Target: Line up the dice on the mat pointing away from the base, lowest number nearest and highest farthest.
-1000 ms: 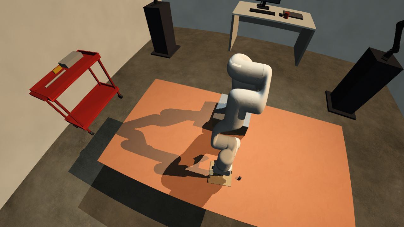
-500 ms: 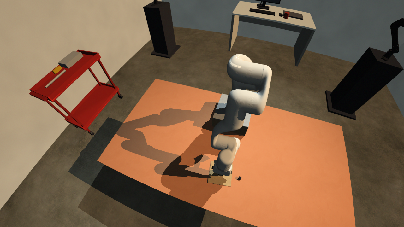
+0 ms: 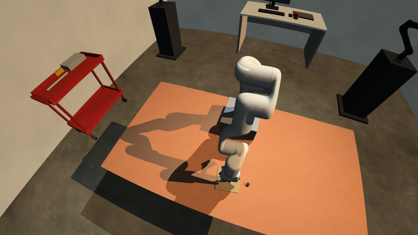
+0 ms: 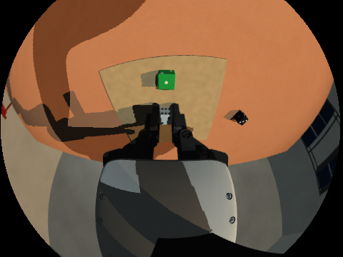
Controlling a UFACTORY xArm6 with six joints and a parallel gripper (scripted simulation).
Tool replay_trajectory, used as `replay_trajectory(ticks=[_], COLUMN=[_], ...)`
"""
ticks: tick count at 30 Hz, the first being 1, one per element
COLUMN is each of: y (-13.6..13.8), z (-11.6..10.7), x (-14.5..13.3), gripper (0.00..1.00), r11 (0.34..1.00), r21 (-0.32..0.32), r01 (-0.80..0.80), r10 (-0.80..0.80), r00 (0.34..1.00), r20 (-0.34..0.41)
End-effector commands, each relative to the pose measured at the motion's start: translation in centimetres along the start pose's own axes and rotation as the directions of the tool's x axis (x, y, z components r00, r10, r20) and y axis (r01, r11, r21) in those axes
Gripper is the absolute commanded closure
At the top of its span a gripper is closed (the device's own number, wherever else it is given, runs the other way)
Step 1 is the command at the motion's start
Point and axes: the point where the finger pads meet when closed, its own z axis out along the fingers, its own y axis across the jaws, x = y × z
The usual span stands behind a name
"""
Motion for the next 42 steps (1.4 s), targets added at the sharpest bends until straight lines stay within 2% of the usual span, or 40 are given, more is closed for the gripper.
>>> replay_trajectory(ticks=[1,25,26,28,29,31,32,37,38,42], y=[0.00,0.00,0.00,0.00,0.00,0.00,0.00,0.00,0.00,0.00], z=[-0.12,-0.12,-0.12,-0.12,-0.12,-0.12,-0.12,-0.12,-0.12,-0.12], x=[-0.16,-0.16,-0.16,-0.16,-0.16,-0.16,-0.16,-0.16,-0.16,-0.16], gripper=[0.89,0.89,0.85,0.85,0.81,0.81,0.77,0.73,0.69,0.69], r11=[1.000,1.000,1.000,1.000,1.000,1.000,1.000,1.000,1.000,1.000], r21=[0.000,0.000,0.000,0.000,0.000,0.000,0.000,0.000,0.000,0.000], r01=[0.000,0.000,0.000,0.000,0.000,0.000,0.000,0.000,0.000,0.000], r10=[0.000,0.000,0.000,0.000,0.000,0.000,0.000,0.000,0.000,0.000], r00=[1.000,1.000,1.000,1.000,1.000,1.000,1.000,1.000,1.000,1.000], r20=[0.004,0.004,0.004,0.004,0.004,0.004,0.004,0.004,0.004,0.004])
